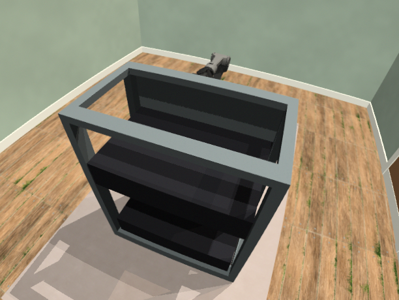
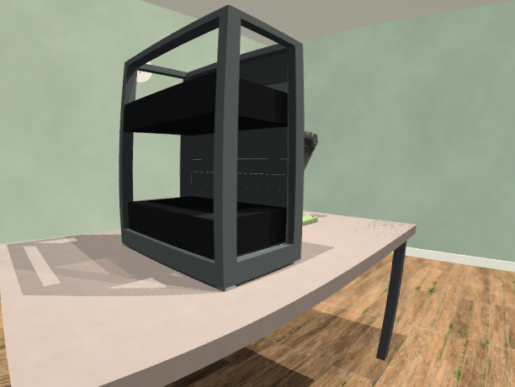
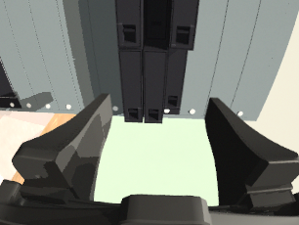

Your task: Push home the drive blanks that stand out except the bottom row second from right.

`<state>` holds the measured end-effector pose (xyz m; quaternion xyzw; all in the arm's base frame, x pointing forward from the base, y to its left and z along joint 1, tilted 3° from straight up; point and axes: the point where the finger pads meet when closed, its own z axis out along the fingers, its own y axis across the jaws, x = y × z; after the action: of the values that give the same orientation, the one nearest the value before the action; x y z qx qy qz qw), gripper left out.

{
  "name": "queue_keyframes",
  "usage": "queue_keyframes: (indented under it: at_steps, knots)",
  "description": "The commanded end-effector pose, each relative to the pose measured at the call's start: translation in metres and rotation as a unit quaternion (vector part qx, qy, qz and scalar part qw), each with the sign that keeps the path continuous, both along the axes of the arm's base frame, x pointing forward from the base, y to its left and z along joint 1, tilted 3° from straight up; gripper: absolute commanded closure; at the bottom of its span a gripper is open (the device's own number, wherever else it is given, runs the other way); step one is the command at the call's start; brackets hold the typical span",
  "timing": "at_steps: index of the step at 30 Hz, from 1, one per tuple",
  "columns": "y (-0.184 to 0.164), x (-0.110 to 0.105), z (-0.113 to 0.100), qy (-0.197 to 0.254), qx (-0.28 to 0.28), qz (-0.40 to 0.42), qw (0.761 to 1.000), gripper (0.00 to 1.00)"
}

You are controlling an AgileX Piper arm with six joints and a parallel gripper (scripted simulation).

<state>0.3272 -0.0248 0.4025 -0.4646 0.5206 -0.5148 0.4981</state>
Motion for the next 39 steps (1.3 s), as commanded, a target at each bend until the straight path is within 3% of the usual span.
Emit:
queue_keyframes:
  at_steps: [1, 7, 8, 39]
  knots:
    - [0.0000, 0.0006, 0.0008, -0.001, 0.000, 0.000, 1.000, 0.00]
    - [0.0000, 0.0006, 0.0008, -0.001, 0.000, 0.000, 1.000, 0.00]
    - [0.0000, 0.0006, 0.0008, -0.001, 0.000, 0.000, 1.000, 1.00]
    - [0.0000, 0.0006, 0.0008, -0.001, 0.000, 0.000, 1.000, 1.00]
